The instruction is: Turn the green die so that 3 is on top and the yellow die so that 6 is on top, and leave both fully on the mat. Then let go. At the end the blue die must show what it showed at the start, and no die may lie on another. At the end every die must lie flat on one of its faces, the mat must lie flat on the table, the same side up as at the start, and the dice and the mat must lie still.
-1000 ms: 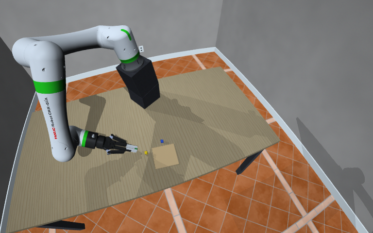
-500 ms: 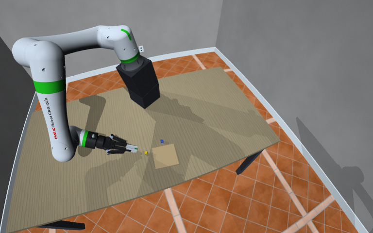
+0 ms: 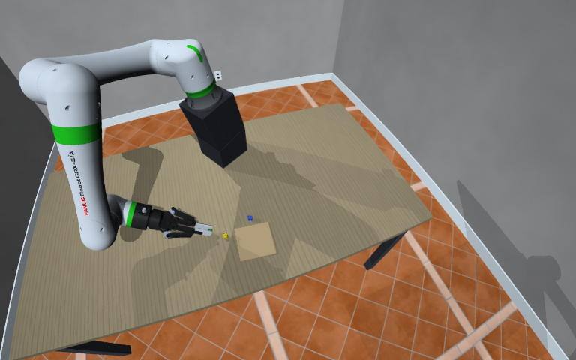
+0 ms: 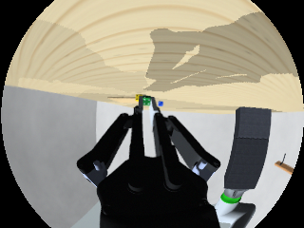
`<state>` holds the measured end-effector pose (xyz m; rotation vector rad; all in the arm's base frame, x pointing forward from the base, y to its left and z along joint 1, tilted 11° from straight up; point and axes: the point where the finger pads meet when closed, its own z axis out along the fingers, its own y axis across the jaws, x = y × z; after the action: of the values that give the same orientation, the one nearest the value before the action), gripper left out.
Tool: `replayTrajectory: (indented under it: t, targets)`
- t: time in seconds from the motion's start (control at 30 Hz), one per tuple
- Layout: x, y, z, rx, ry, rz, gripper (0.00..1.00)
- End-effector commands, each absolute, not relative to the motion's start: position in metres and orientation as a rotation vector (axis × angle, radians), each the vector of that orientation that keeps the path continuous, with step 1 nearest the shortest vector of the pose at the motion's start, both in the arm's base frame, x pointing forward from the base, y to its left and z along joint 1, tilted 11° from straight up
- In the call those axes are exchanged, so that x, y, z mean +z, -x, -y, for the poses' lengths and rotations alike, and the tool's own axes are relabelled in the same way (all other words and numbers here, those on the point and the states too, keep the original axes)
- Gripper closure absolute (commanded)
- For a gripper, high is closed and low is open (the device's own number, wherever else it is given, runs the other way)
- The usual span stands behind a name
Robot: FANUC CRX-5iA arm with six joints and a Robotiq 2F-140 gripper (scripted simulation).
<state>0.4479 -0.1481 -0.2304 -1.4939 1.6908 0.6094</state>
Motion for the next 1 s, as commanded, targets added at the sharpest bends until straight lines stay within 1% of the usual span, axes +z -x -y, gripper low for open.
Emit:
replayTrajectory:
  t: [0.0,0.97]
  targets:
    - [-0.2313,-0.4480,0.1484,0.609,1.494,-1.691,0.93]
    - [-0.2409,-0.4491,0.1499,0.609,1.494,-1.691,0.93]
